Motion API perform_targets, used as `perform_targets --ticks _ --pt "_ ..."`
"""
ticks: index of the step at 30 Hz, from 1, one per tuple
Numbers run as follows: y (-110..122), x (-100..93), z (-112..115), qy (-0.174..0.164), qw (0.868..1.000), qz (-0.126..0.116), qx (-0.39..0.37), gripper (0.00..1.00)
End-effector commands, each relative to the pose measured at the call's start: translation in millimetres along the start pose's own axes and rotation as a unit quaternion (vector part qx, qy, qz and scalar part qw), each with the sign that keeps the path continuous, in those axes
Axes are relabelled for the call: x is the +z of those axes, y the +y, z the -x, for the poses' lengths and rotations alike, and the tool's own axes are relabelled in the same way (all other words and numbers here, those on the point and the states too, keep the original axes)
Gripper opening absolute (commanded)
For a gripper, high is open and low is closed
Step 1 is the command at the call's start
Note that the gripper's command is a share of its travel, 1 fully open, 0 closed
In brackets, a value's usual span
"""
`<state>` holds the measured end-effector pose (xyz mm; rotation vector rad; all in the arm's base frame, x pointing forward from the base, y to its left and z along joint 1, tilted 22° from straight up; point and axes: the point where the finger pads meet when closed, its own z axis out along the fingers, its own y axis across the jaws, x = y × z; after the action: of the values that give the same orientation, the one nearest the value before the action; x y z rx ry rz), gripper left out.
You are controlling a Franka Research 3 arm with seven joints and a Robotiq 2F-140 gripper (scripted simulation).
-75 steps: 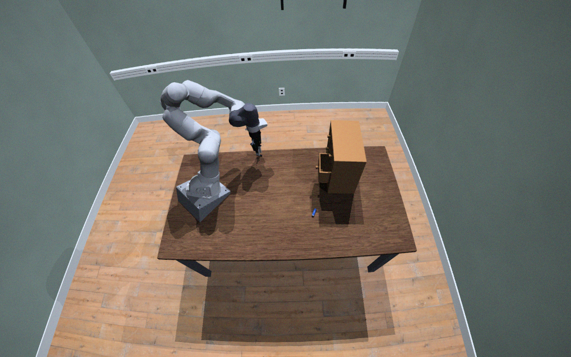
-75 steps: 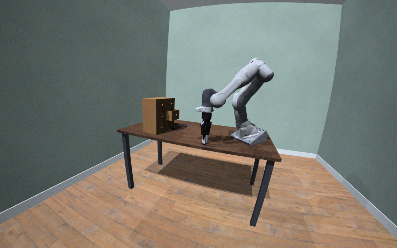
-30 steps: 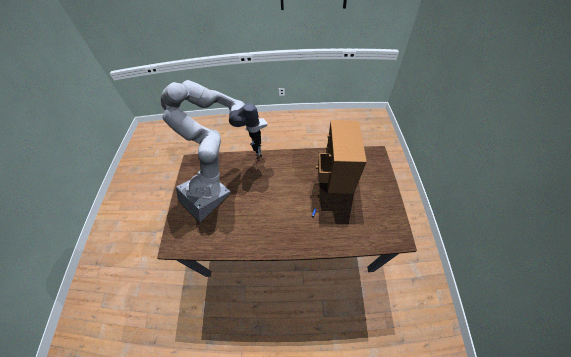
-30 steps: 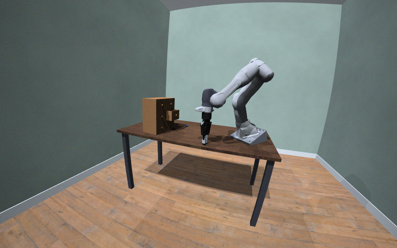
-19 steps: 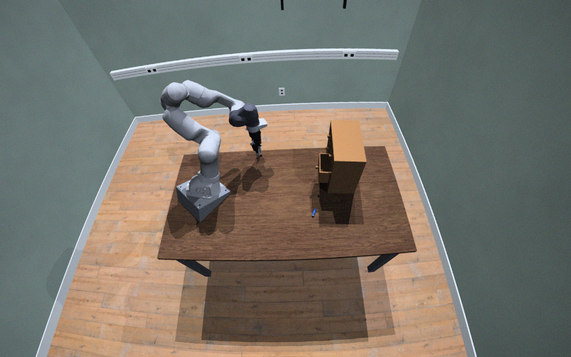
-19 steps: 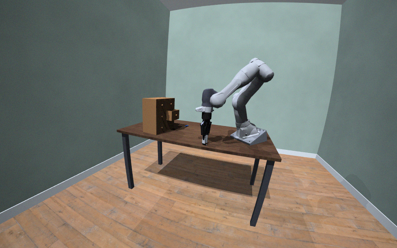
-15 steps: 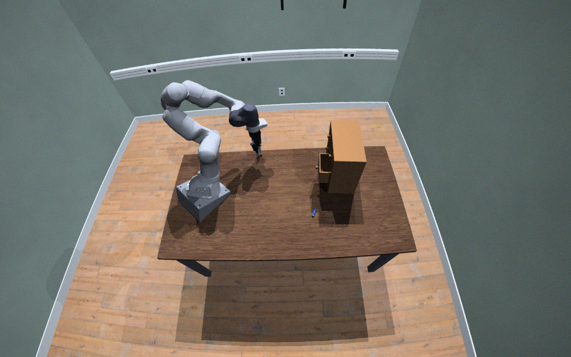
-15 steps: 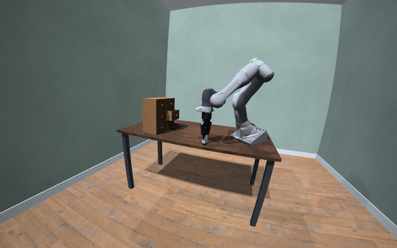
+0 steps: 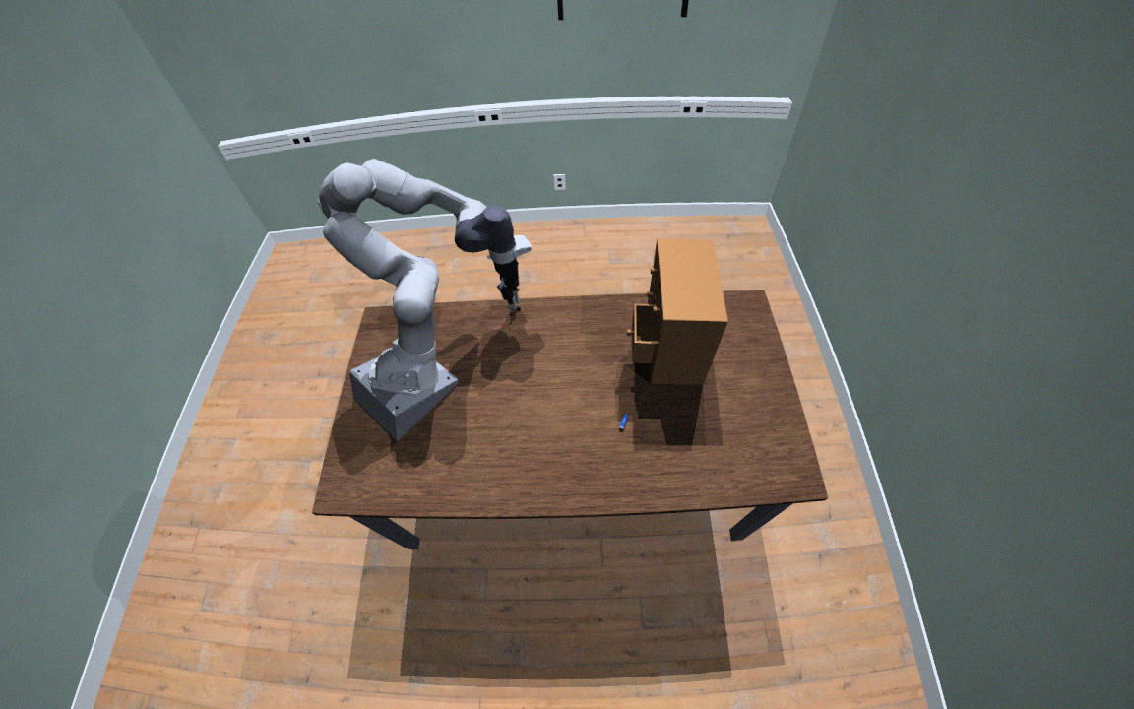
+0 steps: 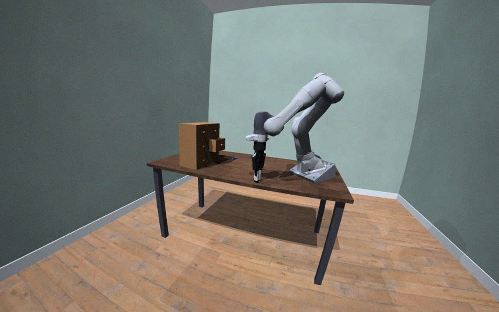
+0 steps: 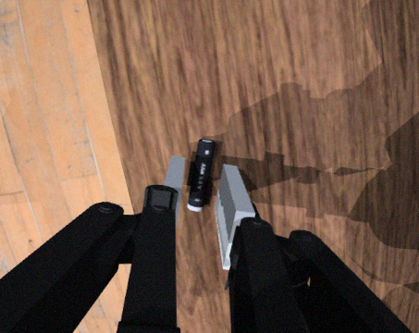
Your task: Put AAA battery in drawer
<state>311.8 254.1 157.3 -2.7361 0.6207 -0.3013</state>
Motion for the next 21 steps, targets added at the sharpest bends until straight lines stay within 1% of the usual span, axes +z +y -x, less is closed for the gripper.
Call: perform_targets --ticks 1,11,21 --pt "0 3.8 -1 0.002 1.000 -0.001 -0.001 0.23" --pt "0 15.1 -2 0.002 1.000 -0.001 -0.001 0.23" --pt "0 15.7 -1 0.002 1.000 -0.001 -0.001 0.23"
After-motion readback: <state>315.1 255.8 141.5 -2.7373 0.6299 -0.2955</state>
